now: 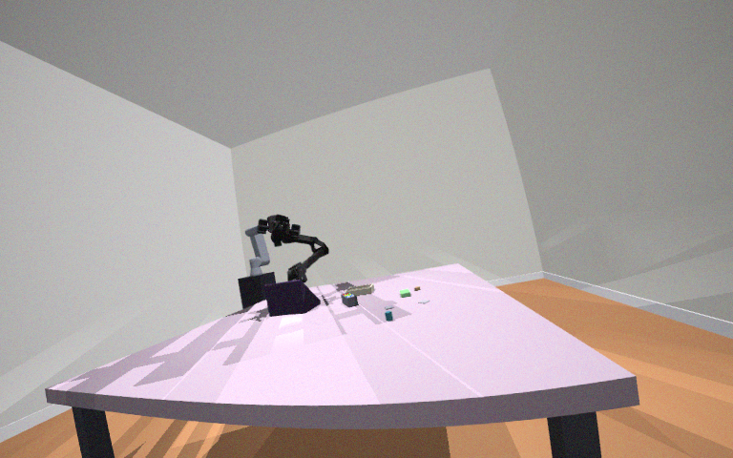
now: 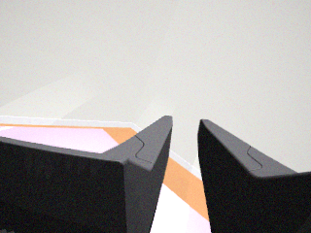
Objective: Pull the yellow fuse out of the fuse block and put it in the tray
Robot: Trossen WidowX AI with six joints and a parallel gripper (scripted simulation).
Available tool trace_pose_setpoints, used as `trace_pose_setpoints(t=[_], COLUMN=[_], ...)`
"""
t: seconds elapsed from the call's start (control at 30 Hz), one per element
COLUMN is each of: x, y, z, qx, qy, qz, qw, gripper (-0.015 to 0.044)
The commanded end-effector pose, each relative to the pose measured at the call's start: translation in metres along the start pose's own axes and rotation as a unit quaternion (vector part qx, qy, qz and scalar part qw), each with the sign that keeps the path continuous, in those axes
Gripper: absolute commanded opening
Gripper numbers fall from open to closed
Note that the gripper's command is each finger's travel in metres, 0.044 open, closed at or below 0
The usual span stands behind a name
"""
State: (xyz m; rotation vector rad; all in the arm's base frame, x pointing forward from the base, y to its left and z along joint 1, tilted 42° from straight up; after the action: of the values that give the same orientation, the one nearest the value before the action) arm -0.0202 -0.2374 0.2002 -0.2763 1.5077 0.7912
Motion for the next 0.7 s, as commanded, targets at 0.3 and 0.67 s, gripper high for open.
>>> trace_pose_setpoints(t=[0.3,0.67], x=[0.020,0.062], y=[-0.083,-0.128], z=[0.064,0.174], qx=[-0.195,-0.421], qy=[0.037,0.177], qz=[0.155,0.310], qw=[0.968,0.834], gripper=[0.0070,0.0070])
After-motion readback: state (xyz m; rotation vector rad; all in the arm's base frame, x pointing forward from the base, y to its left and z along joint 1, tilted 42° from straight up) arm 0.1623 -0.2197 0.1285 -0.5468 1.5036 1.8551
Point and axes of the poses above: the point midway between the two fingers, 35 mm back from their tips, its own y axis back along the fingers, its own z axis across the jaws, x = y × z, the point moved 6 cm from there along y, back along the fingers, and after that the axes turned 8 degrees about y, right-handed, at the moved point
